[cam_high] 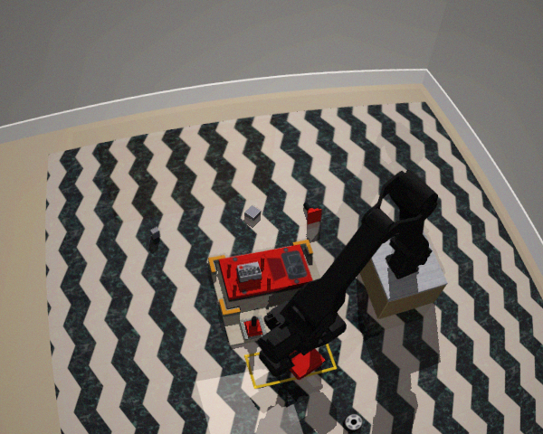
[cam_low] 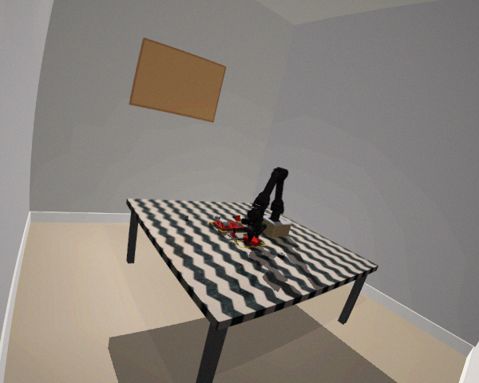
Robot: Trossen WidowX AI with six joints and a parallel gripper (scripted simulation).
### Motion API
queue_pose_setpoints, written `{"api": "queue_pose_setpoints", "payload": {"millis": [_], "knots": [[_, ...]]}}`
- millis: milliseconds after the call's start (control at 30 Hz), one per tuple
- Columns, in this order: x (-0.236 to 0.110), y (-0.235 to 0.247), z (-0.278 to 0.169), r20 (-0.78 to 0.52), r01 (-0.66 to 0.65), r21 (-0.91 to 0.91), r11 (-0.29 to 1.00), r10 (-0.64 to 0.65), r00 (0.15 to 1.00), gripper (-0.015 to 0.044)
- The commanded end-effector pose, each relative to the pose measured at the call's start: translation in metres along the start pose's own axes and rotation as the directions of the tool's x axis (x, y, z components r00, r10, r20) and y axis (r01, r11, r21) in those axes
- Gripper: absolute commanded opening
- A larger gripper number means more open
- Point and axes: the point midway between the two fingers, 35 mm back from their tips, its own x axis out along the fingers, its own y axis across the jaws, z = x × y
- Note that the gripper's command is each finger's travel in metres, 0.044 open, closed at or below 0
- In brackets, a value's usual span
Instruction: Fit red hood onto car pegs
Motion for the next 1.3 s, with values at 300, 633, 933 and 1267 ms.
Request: {"api": "queue_pose_setpoints", "payload": {"millis": [300,633,933,1267], "knots": [[-0.037,0.003,0.000,-0.001,-0.016,0.000,1.000,0.016,1.000,0.0000],[-0.066,0.003,0.000,-0.001,-0.016,0.000,1.000,0.016,1.000,0.0000],[-0.085,0.003,0.000,-0.001,-0.016,0.000,1.000,0.016,1.000,0.0000],[-0.085,0.002,0.003,0.000,-0.003,-0.016,1.000,0.003,1.000,0.0000]]}}
